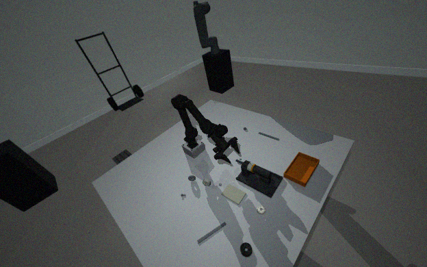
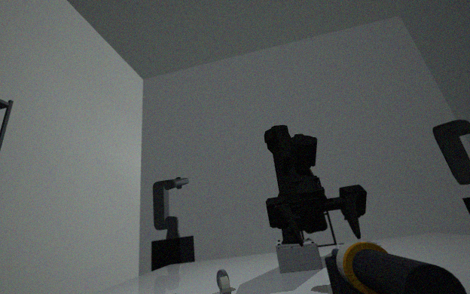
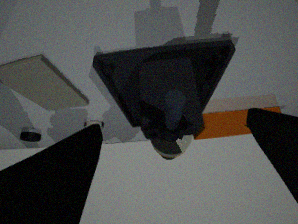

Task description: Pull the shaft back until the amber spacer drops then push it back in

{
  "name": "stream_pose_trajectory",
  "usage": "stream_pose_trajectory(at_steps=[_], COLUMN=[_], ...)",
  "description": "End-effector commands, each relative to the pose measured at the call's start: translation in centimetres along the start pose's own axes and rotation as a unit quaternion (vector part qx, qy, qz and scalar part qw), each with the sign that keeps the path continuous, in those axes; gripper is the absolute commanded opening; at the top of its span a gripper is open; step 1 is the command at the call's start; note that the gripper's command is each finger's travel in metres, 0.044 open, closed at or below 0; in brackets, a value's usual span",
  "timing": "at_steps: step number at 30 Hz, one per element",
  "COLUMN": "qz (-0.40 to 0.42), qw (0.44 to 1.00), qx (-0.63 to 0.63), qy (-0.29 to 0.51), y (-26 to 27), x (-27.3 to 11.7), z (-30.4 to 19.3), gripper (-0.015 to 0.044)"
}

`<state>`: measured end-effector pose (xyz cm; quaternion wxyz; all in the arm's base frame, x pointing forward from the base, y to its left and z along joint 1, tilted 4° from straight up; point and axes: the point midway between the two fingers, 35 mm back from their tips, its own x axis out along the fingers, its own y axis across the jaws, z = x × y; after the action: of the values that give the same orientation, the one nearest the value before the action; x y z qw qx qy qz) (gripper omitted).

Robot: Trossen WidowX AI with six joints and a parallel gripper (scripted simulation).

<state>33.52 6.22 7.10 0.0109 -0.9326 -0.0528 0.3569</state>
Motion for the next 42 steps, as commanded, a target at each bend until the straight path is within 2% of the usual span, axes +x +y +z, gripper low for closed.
stream_pose_trajectory(at_steps=[1,42], qz=[-0.004,-0.004], qw=[1.0,1.0], qx=[-0.005,-0.005], qy=[0.0,0.0], y=[-0.25,-0.26], x=[0.06,0.48], z=[-0.03,-0.46], gripper=[0.044,0.044])
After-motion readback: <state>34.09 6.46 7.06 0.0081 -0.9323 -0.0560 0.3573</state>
